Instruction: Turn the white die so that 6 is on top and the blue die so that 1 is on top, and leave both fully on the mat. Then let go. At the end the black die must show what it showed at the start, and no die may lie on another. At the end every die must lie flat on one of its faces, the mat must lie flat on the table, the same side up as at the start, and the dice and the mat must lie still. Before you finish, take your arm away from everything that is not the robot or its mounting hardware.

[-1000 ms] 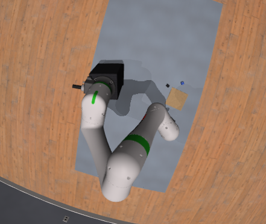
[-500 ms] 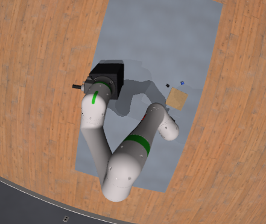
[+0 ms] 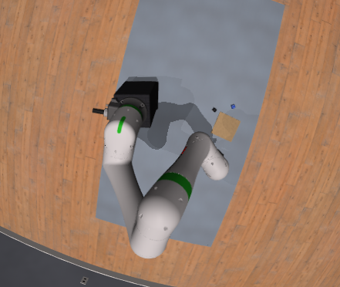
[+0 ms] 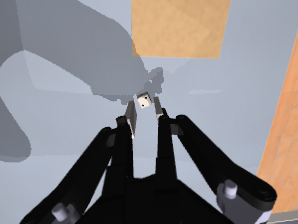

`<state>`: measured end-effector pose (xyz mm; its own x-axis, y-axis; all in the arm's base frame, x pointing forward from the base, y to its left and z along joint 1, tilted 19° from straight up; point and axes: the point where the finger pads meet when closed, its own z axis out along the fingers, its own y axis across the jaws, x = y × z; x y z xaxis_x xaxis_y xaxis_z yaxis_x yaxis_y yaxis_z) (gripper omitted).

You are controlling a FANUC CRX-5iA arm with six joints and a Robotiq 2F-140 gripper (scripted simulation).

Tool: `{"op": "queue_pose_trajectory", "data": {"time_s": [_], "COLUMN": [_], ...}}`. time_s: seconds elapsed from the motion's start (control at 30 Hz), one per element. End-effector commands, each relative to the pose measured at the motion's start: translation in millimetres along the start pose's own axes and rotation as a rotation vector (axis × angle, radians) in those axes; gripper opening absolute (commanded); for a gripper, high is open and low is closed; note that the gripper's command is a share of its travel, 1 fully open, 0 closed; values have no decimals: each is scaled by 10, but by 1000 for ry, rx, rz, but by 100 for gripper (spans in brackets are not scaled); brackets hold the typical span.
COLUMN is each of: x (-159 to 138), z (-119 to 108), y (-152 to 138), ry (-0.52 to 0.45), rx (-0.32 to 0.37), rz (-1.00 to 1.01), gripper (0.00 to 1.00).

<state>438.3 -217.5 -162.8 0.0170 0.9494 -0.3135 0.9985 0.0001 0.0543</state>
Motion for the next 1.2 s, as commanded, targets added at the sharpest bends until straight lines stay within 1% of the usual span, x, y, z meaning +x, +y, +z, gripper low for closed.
{"op": "queue_pose_trajectory", "data": {"time_s": [0.0, 0.77, 1.17], "x": [0, 0, 0], "z": [-1, 4, 140], "y": [2, 2, 2], "ry": [0, 0, 0], "rx": [0, 0, 0], "rz": [0, 0, 0], "gripper": [21, 21, 21]}}
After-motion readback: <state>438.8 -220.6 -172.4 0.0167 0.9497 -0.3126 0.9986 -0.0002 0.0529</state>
